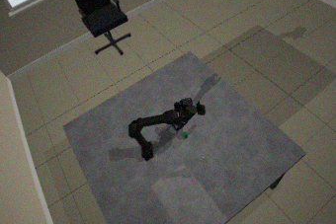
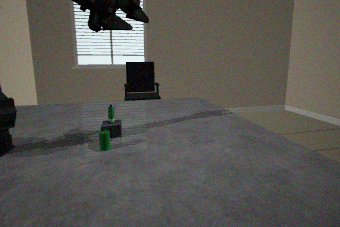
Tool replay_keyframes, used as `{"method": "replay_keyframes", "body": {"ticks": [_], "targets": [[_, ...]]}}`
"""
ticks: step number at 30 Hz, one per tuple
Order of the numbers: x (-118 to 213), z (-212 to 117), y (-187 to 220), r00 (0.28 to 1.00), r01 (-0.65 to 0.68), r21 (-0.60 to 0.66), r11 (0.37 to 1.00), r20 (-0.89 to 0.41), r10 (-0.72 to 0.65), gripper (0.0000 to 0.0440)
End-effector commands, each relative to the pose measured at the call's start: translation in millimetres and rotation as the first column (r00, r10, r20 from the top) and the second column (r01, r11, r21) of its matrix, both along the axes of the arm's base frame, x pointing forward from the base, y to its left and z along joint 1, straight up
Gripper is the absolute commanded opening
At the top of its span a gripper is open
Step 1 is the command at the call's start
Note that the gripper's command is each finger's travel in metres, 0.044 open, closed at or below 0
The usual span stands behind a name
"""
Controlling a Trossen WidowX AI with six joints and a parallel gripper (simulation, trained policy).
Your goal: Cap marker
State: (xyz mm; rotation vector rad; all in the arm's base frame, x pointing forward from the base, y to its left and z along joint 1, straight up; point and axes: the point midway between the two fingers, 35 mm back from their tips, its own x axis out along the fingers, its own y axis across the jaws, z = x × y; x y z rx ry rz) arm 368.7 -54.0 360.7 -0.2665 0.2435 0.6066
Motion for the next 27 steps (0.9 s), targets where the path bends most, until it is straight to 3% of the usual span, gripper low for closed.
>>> {"method": "replay_keyframes", "body": {"ticks": [1, 27], "targets": [[1, -9, -1, 0.999, 0.007, -0.007, 1.000, -0.033, -0.007, 0.0322], [-13, -81, -4, 0.938, 0.043, -0.082, 0.996, -0.339, -0.069, 0.0321]]}}
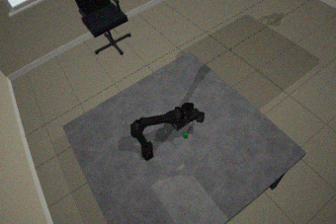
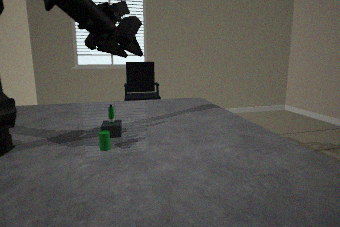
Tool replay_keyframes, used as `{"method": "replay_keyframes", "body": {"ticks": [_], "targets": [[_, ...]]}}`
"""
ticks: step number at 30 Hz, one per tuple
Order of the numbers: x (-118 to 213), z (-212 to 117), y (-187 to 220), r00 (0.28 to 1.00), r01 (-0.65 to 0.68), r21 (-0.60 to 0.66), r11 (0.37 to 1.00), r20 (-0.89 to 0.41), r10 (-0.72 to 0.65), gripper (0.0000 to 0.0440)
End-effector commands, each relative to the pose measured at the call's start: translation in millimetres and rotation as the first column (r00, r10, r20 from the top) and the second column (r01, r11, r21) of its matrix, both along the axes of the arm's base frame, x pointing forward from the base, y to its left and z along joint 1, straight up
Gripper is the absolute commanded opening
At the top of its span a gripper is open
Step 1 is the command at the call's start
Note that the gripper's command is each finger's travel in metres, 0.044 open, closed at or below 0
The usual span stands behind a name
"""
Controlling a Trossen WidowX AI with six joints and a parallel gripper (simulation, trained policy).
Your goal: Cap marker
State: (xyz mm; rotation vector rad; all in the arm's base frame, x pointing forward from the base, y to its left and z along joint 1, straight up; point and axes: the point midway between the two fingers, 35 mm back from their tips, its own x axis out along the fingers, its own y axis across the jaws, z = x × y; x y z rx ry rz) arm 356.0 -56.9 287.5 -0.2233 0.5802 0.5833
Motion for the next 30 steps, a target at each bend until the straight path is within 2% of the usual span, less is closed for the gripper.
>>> {"method": "replay_keyframes", "body": {"ticks": [1, 15, 30], "targets": [[-1, -10, -1, 0.999, 0.000, -0.010, 1.000, -0.040, 0.000, 0.0321], [-14, -48, -4, 0.976, 0.000, -0.065, 0.998, -0.217, -0.014, 0.0320], [-29, -85, -10, 0.919, -0.027, -0.129, 0.991, -0.393, -0.026, 0.0321]]}}
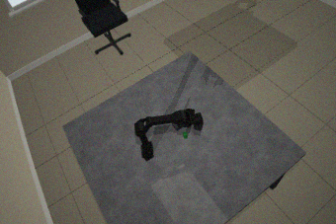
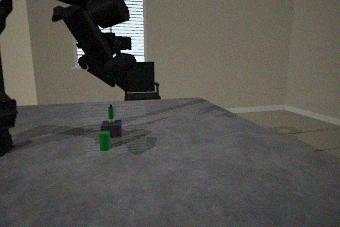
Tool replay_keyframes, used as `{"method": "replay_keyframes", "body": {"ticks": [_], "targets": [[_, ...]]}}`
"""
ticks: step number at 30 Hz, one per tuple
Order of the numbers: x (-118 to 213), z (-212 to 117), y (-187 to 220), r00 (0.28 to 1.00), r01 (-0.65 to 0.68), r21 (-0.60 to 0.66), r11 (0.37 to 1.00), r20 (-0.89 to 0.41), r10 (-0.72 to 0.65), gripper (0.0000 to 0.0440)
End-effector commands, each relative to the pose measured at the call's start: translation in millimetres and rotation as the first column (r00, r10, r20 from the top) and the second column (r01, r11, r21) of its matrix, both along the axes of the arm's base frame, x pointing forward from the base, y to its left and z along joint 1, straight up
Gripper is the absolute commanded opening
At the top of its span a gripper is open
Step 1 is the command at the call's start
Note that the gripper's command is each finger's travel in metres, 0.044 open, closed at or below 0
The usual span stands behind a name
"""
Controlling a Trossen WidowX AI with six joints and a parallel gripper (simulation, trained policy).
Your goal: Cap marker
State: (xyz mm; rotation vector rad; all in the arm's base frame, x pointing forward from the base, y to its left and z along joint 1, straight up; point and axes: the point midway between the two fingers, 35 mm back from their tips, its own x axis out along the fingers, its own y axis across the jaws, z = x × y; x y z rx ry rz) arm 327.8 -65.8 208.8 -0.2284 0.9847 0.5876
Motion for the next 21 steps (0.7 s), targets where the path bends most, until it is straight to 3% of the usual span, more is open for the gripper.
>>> {"method": "replay_keyframes", "body": {"ticks": [1, 21], "targets": [[-2, -9, -1, 0.999, -0.009, -0.013, 1.000, -0.039, 0.008, 0.0321], [-16, -48, -7, 0.970, -0.065, -0.098, 0.993, -0.238, 0.040, 0.0320]]}}
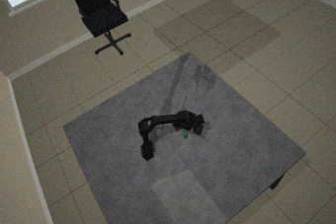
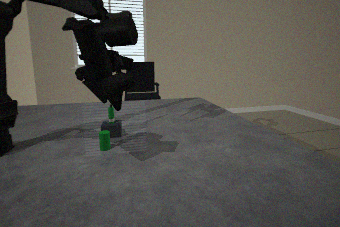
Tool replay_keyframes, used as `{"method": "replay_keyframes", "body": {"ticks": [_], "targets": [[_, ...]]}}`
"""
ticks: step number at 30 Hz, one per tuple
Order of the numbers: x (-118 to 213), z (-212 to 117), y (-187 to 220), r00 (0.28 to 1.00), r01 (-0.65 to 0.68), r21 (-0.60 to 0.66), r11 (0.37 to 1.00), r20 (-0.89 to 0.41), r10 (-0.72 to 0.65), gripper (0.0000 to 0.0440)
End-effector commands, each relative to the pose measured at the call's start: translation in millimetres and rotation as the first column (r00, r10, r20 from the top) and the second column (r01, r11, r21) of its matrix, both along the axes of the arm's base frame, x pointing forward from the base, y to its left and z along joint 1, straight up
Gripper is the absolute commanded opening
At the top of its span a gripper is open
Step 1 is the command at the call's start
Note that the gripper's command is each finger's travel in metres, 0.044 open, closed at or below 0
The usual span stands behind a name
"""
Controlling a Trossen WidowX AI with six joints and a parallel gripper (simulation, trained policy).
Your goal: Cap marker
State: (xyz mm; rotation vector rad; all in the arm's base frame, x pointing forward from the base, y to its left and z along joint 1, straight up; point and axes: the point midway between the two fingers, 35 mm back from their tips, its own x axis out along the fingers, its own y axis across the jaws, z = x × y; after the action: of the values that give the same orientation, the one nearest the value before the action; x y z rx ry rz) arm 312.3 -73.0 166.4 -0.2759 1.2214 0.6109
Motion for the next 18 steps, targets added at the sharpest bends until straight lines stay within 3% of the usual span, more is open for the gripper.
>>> {"method": "replay_keyframes", "body": {"ticks": [1, 18], "targets": [[-1, -7, 0, 0.999, -0.016, -0.012, 1.000, -0.031, 0.016, 0.0320], [-7, -31, 3, 0.985, -0.098, -0.085, 0.992, -0.152, 0.084, 0.0316]]}}
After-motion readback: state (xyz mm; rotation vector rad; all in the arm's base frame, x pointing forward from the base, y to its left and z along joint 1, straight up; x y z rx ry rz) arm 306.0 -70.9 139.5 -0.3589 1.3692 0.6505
